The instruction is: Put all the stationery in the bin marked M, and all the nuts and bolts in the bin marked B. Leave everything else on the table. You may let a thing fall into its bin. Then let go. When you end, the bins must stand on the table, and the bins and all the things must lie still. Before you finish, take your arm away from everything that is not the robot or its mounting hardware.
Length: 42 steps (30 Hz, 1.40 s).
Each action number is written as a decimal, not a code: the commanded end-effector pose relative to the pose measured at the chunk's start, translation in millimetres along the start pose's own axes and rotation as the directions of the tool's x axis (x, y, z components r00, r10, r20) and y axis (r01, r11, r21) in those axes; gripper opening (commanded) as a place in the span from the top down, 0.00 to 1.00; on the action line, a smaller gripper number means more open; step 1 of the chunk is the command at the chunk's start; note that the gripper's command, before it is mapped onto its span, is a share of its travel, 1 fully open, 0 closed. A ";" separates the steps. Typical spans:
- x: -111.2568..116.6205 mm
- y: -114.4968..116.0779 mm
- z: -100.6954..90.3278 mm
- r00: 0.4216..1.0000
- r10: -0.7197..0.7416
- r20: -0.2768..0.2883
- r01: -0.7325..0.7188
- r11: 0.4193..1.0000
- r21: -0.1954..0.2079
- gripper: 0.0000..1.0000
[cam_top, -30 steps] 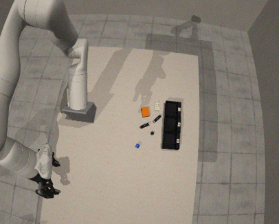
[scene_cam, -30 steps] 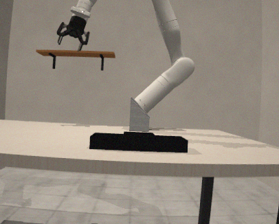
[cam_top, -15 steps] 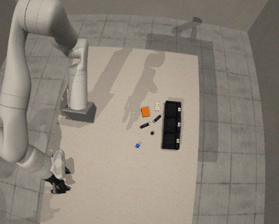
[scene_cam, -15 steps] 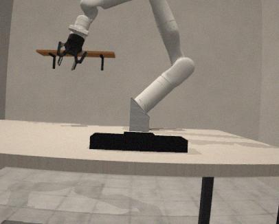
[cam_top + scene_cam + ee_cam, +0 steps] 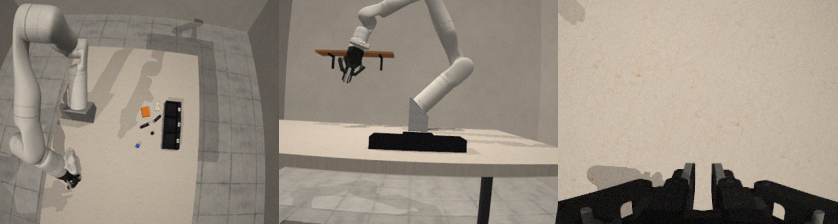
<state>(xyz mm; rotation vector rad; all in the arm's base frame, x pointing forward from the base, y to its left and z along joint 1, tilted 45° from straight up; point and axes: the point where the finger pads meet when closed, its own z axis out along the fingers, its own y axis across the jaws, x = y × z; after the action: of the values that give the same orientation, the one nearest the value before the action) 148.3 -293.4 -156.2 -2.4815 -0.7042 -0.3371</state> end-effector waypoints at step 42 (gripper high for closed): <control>246.4 -50.0 -21.9 0.098 -0.988 -0.116 0.995 0.100 -0.014 0.91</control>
<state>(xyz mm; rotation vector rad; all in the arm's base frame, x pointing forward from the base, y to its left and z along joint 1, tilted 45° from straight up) 316.6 -174.3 -34.6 -1.4640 -2.2372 -0.8615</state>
